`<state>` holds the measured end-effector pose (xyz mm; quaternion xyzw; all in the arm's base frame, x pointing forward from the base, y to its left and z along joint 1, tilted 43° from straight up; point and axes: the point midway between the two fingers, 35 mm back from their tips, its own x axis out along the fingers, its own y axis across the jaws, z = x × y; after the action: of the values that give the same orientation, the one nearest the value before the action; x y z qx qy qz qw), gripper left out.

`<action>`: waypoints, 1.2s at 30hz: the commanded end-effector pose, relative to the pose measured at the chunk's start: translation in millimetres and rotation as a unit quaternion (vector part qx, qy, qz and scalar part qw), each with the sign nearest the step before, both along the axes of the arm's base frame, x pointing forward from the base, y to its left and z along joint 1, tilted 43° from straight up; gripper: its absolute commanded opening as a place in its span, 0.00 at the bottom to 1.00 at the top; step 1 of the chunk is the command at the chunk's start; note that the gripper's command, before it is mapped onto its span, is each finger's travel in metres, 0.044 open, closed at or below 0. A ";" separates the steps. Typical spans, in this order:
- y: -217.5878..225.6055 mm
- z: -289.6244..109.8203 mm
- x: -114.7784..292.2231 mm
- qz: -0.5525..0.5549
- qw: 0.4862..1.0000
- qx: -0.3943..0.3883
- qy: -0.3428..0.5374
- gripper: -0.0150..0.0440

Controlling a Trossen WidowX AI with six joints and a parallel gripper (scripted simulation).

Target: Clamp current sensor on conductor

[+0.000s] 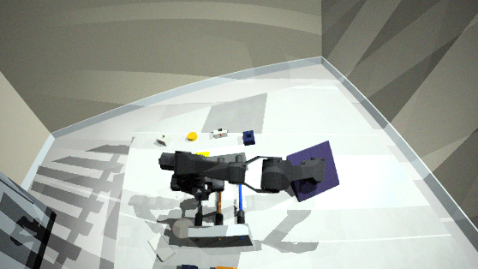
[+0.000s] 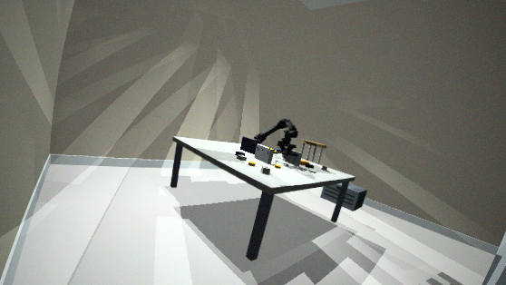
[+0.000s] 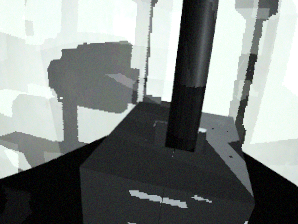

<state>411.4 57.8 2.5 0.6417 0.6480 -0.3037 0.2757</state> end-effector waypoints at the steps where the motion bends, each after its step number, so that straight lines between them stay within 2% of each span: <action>1: 0.0 0.0 0.0 0.000 1.000 0.000 0.000 0.52; 10: 0.0 0.0 0.0 0.000 1.000 0.000 0.000 0.42; 14: -1.2 1.0 0.5 -0.010 1.000 -0.001 -0.012 0.25; 36: -0.6 -0.6 -2.1 -0.008 1.000 -0.002 -0.009 0.25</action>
<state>410.9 57.5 2.6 0.6490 0.6400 -0.3010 0.2803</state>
